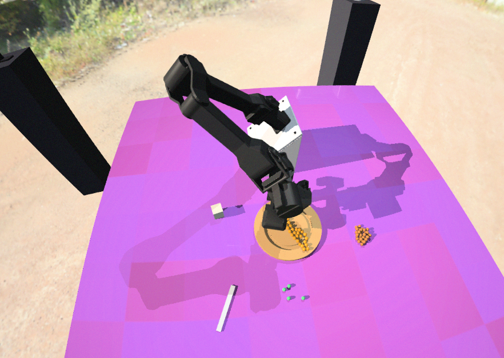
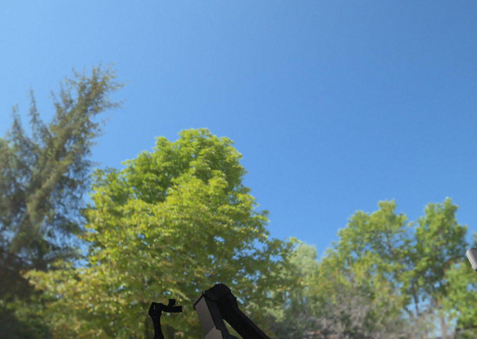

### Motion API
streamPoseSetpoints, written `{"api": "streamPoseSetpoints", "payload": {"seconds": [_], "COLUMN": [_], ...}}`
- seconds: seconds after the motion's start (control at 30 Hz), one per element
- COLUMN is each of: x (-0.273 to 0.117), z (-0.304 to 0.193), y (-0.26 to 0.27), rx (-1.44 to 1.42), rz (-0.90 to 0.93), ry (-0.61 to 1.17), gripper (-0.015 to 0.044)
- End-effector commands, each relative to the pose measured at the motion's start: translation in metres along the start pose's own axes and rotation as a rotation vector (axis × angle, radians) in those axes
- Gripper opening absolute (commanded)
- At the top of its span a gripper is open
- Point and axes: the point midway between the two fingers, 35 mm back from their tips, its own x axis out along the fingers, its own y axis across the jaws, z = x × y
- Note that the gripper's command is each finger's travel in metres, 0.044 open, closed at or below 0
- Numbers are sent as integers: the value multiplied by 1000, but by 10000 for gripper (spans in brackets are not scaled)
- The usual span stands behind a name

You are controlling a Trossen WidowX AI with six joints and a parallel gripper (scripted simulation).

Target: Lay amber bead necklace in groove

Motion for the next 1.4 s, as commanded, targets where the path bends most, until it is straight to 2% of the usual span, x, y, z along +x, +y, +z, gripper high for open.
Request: {"api": "streamPoseSetpoints", "payload": {"seconds": [0.0, 0.07, 0.67, 1.37], "x": [5, 5, 3, -6], "z": [-1, -1, 0, -15], "y": [3, 3, 1, -13], "rx": [-8, -8, -2, -7], "rz": [6, 6, 3, 6], "ry": [6, 6, 1, 7], "gripper": [120, 120, 0, 0]}}
